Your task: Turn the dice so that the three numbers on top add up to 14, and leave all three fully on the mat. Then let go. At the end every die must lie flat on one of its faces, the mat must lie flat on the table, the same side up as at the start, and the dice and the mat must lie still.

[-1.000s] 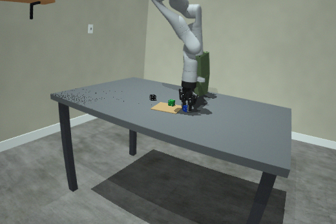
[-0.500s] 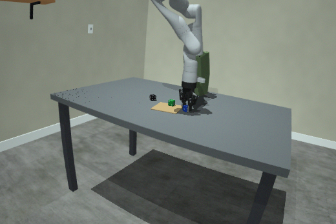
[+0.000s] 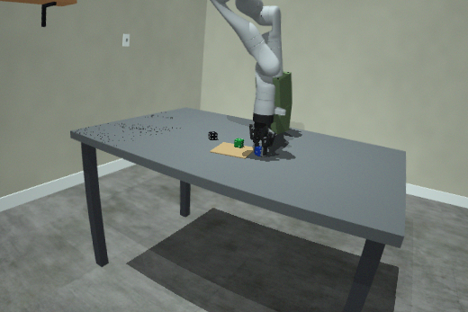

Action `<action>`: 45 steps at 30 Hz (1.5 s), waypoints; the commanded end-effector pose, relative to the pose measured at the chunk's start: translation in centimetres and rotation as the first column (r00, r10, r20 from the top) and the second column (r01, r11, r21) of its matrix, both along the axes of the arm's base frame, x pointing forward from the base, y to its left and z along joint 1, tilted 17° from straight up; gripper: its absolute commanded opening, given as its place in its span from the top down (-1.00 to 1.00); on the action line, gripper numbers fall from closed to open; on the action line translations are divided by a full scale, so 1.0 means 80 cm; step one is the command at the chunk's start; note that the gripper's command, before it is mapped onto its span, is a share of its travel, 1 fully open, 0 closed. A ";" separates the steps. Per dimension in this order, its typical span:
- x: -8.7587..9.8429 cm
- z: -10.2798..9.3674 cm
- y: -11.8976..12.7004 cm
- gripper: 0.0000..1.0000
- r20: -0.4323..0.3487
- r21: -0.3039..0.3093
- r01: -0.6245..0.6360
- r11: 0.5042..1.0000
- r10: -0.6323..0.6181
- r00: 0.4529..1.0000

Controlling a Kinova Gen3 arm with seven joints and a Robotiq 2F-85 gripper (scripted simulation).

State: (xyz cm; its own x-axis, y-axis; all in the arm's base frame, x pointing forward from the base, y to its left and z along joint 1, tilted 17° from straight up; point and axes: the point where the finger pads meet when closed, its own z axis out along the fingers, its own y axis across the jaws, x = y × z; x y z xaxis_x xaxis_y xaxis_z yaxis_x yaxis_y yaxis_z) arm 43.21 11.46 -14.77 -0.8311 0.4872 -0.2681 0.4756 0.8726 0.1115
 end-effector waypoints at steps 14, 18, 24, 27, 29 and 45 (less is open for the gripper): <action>0.001 0.001 0.000 0.47 0.001 0.000 0.000 1.000 0.000 1.000; 0.001 0.001 0.000 0.47 0.001 0.000 0.000 1.000 0.000 1.000; 0.001 0.001 0.000 0.47 0.001 0.000 0.000 1.000 0.000 1.000; 0.001 0.001 0.000 0.47 0.001 0.000 0.000 1.000 0.000 1.000; 0.001 0.001 0.000 0.47 0.001 0.000 0.000 1.000 0.000 1.000; 0.000 0.002 0.000 0.47 0.001 0.000 0.000 1.000 0.000 1.000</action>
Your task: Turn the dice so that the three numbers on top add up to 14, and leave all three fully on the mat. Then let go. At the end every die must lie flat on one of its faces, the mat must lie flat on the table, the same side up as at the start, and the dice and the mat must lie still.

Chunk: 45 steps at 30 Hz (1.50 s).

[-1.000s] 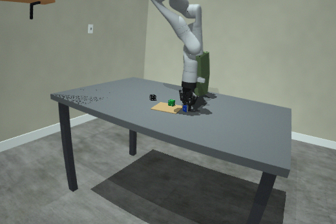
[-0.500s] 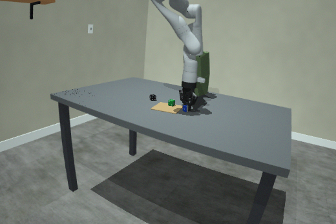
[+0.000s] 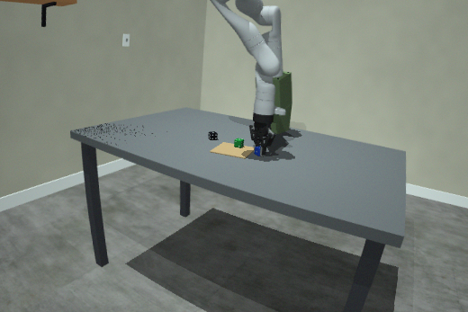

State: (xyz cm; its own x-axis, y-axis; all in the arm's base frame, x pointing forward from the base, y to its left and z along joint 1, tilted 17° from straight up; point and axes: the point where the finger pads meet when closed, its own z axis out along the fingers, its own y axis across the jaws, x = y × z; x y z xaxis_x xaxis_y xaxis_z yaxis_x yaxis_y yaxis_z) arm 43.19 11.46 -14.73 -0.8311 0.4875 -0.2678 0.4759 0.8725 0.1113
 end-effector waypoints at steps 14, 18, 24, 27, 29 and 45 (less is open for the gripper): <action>-0.023 0.080 0.003 0.47 0.001 0.000 -0.001 1.000 0.001 1.000; -0.031 0.107 0.004 0.47 0.001 0.000 -0.001 1.000 0.001 1.000; -0.035 0.120 0.005 0.47 0.001 0.000 -0.001 1.000 0.001 1.000; -0.035 0.120 0.005 0.47 0.001 0.000 -0.001 1.000 0.001 1.000; -0.035 0.120 0.005 0.47 0.001 0.000 -0.001 1.000 0.001 1.000; -0.034 0.119 0.007 0.47 0.005 0.018 0.054 0.998 -0.054 0.999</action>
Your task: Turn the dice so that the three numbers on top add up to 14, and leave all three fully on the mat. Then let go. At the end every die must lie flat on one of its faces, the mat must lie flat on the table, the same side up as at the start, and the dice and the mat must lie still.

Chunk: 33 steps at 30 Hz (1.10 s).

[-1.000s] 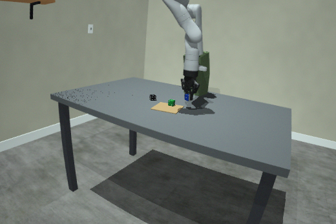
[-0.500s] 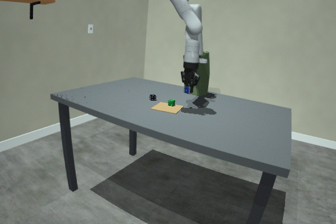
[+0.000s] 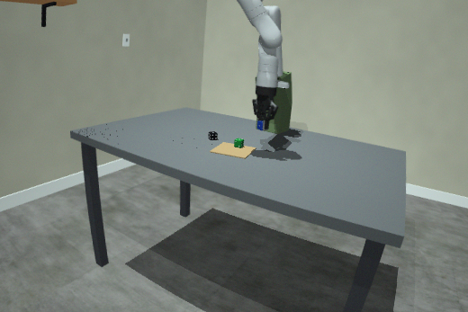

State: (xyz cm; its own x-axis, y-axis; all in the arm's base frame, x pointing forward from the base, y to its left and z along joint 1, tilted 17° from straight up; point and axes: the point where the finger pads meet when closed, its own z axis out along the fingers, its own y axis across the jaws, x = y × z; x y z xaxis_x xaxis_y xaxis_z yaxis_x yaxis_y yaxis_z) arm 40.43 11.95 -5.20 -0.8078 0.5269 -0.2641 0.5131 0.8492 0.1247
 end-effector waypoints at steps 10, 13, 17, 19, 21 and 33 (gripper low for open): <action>0.004 -0.002 0.007 0.47 0.006 0.054 0.164 0.985 -0.165 0.986; 0.006 -0.003 0.010 0.47 0.006 0.081 0.248 0.965 -0.249 0.969; 0.009 -0.005 0.015 0.47 -0.001 0.123 0.374 0.919 -0.376 0.926; 0.010 -0.005 0.016 0.47 -0.004 0.135 0.407 0.903 -0.410 0.912; 0.011 -0.006 0.017 0.47 -0.008 0.146 0.440 0.886 -0.444 0.896; 0.019 -0.010 0.034 0.47 -0.094 0.270 0.796 0.542 -0.808 0.582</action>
State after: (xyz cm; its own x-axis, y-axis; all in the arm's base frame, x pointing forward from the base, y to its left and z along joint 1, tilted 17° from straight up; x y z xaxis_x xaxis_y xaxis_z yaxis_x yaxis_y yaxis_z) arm 41.92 14.53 -5.76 -0.0525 0.9973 -0.0516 0.9528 0.0655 0.2963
